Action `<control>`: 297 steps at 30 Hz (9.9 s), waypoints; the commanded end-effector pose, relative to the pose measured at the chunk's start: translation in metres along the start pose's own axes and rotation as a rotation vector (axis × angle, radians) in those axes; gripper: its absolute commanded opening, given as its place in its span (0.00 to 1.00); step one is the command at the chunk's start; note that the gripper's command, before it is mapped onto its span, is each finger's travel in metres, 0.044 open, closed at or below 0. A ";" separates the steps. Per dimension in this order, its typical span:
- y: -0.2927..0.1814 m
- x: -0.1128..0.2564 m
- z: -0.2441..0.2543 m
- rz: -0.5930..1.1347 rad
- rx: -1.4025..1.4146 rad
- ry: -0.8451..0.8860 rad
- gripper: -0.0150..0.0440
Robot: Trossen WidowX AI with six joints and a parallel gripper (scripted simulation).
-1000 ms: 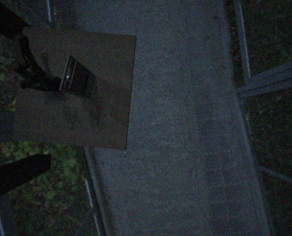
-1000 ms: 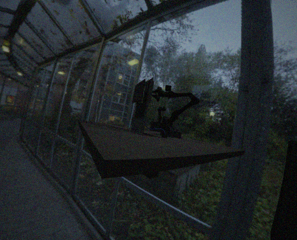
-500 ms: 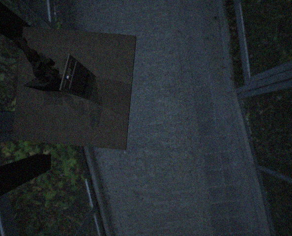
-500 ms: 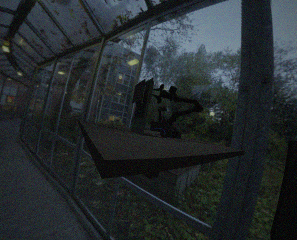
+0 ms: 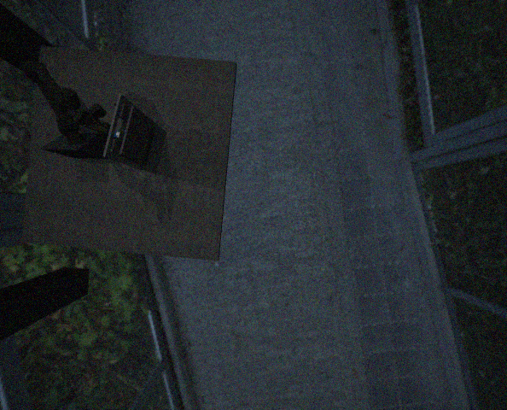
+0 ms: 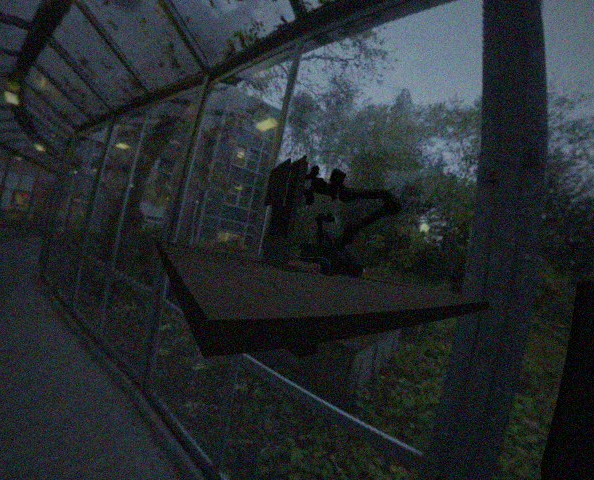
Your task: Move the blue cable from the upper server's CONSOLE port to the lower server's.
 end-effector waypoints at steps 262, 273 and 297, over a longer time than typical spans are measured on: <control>-0.011 0.007 0.086 0.038 -0.013 -0.029 0.25; -0.010 0.002 0.086 0.038 -0.013 -0.030 0.25; -0.007 -0.010 0.086 0.037 -0.013 -0.031 0.25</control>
Point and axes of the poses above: the point midway between the two fingers, 35 mm back from their tips, its own x axis back along the fingers, its own z axis across the jaws, y = z × x, the point moved 1 cm from there along x, back along the fingers, and after that the axes turned 10 degrees about -x, right-handed, at the moved point
